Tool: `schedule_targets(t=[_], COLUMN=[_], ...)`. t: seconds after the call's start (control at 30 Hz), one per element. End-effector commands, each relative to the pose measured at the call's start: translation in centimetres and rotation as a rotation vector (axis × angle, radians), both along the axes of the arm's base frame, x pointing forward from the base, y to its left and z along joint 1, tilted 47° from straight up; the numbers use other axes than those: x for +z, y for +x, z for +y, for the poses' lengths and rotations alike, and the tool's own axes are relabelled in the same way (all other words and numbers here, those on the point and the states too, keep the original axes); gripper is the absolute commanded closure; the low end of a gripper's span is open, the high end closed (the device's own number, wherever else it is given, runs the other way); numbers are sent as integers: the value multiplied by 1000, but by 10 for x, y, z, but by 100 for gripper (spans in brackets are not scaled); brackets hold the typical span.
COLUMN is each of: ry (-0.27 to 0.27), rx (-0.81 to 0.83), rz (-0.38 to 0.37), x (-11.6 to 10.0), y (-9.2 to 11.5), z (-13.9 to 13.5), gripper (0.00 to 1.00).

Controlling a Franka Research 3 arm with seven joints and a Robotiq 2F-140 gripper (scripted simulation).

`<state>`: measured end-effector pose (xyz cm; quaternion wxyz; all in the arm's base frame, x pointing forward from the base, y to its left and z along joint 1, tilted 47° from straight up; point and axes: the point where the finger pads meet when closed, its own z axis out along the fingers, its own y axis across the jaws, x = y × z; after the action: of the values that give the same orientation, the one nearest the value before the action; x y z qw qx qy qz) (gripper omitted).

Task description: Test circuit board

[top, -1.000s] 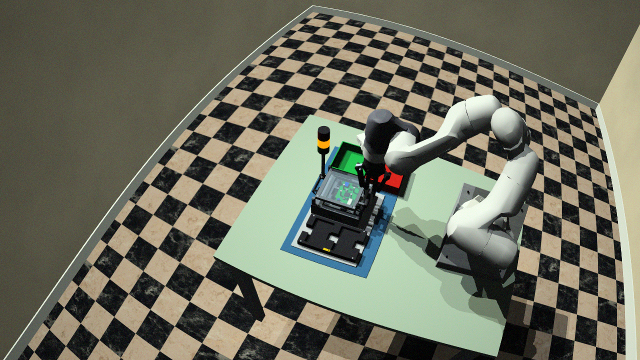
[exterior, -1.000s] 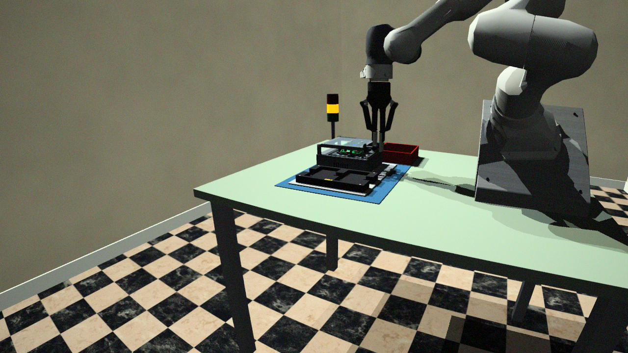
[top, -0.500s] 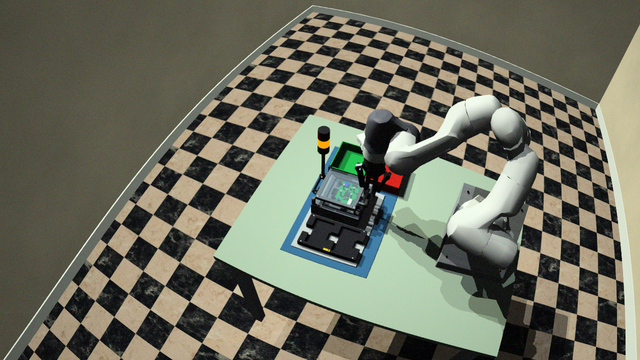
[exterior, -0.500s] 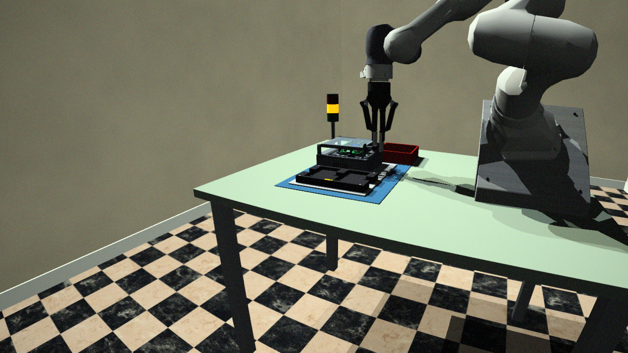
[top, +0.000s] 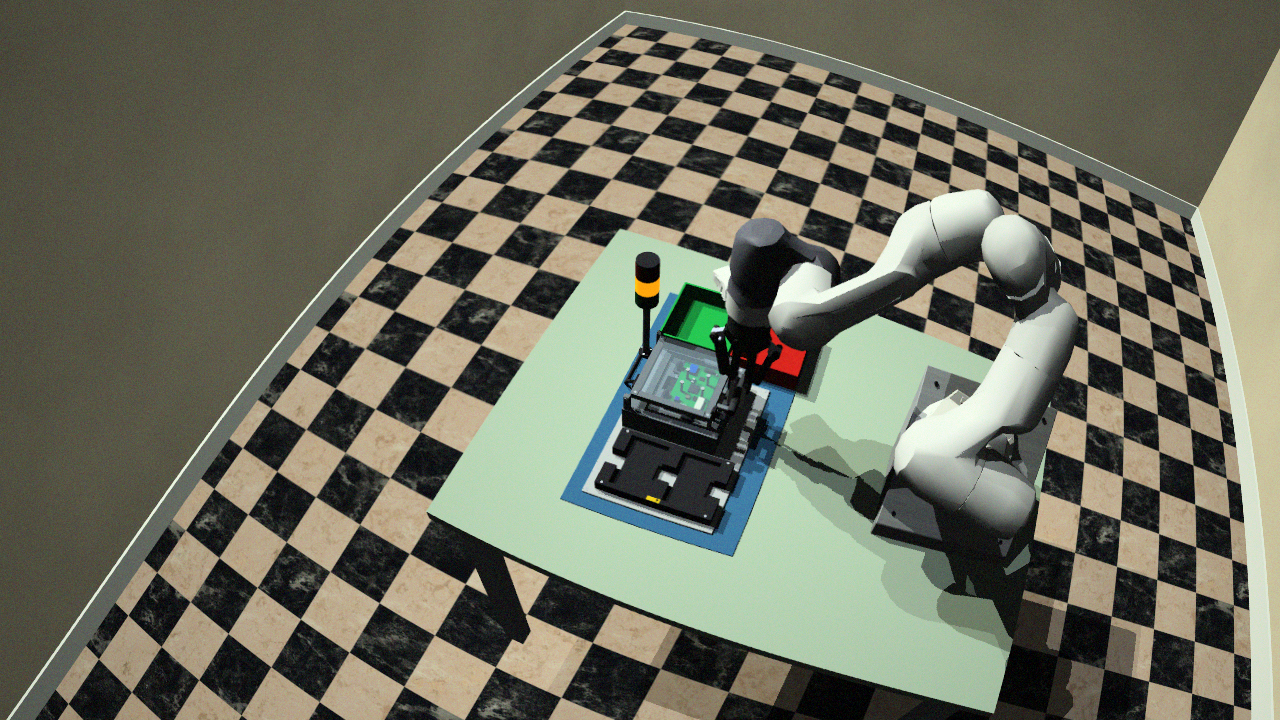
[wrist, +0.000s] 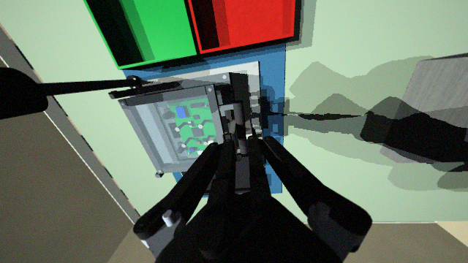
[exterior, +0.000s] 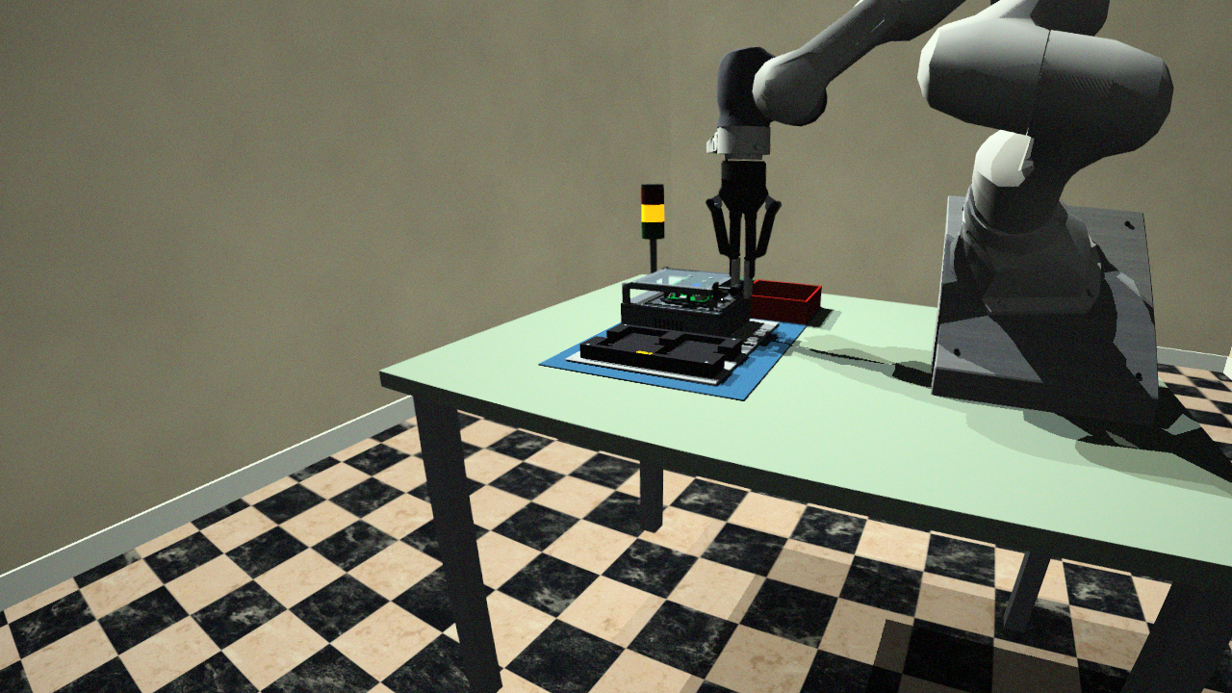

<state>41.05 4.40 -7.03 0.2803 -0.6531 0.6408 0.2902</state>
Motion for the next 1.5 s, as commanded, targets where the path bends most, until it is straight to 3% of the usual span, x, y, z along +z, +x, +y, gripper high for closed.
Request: schedule_targets(t=[0.0,0.27,0.3,1.47], ry=[-4,-4,-4,-4], rx=[1,1,1,1], rz=[0,0,0,0], x=[-4,-4,-4,-4], y=[0,0,0,0], z=[1,1,1,1], gripper=[100,100,70,70])
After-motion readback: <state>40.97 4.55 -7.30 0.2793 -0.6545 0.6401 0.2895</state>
